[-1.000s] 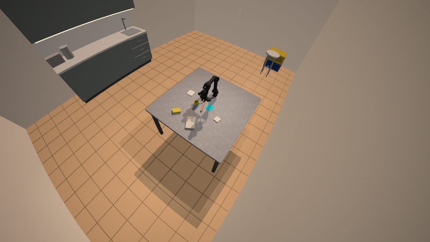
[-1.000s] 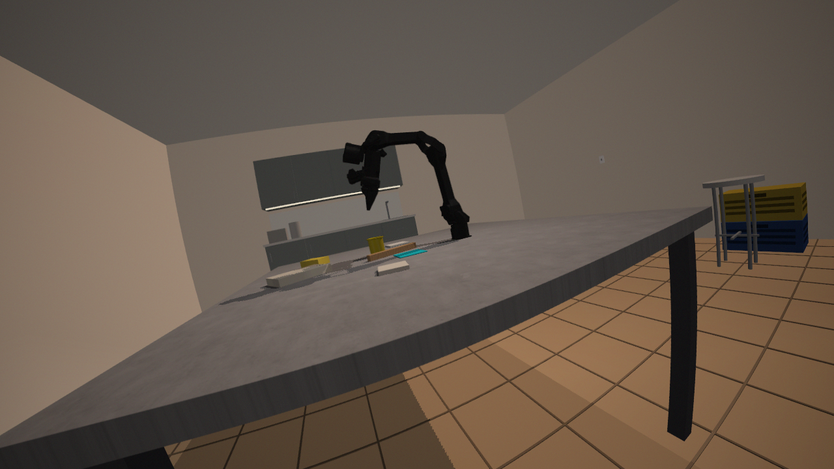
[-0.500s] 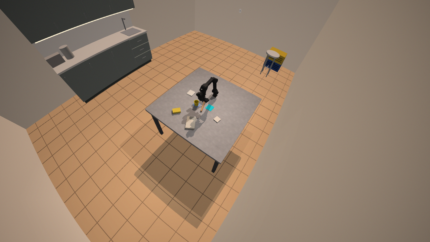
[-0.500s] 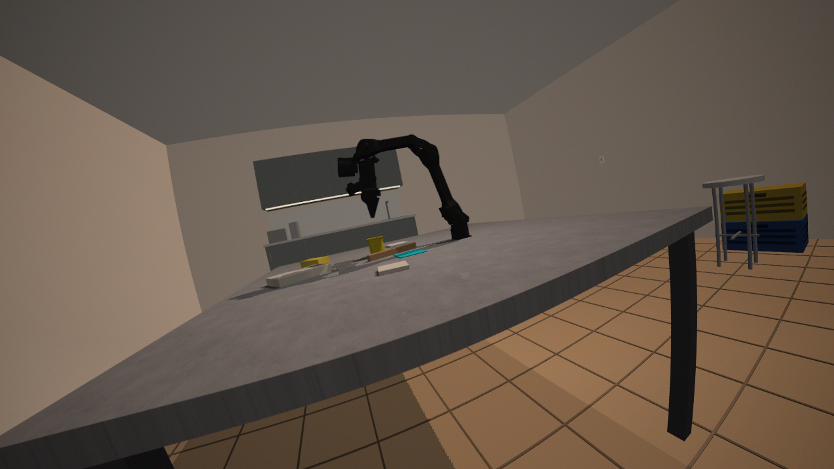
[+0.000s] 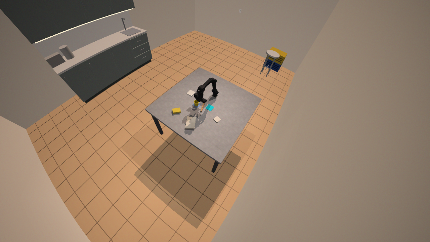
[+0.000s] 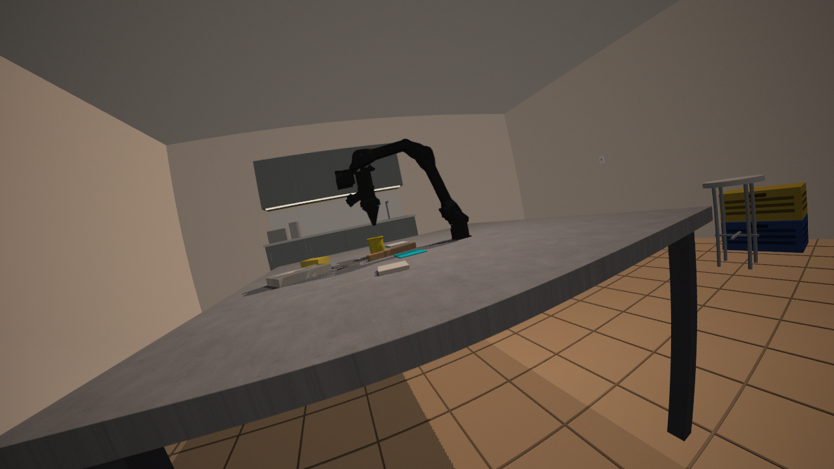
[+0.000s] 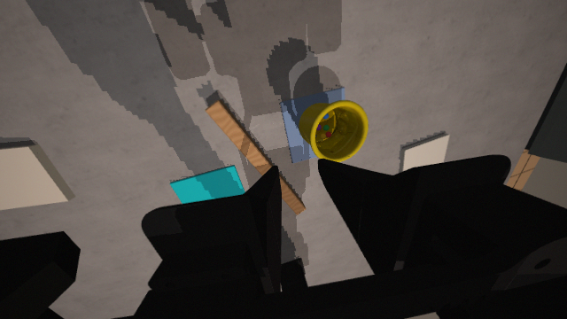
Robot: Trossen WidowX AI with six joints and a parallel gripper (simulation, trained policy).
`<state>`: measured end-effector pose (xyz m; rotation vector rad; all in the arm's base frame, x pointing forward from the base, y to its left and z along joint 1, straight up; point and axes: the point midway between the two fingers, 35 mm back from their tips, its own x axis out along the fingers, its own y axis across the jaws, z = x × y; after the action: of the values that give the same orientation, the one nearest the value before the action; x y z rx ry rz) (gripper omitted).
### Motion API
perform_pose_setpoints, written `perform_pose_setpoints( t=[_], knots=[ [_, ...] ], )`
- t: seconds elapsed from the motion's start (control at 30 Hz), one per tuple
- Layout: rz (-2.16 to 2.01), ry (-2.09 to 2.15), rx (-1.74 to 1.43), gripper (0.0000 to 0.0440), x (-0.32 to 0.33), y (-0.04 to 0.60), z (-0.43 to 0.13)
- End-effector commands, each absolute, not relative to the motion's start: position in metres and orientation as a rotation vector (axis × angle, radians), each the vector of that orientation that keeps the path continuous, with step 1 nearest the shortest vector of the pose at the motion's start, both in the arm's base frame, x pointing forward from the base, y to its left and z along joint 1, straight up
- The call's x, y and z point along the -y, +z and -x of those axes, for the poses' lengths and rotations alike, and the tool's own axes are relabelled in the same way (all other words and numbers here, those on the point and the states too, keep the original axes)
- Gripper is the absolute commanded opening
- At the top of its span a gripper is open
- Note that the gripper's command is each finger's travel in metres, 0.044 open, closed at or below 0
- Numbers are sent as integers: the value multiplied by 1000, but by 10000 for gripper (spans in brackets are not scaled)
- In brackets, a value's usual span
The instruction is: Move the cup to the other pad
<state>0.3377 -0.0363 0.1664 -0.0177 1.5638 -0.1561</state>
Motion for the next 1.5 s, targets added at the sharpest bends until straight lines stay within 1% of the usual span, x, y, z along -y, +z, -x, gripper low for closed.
perform_pose_setpoints(
  t=[0.0,0.57,0.97,1.07,1.27,1.47],
  knots=[
    [31,-153,-1603,159,46,151,-335],
    [73,-91,-1684,198,71,103,-330],
    [151,49,-1728,206,76,61,-325],
    [186,94,-1730,148,77,54,-324],
    [260,182,-1742,0,78,50,-319],
    [313,251,-1736,0,77,59,-316]
  ],
)
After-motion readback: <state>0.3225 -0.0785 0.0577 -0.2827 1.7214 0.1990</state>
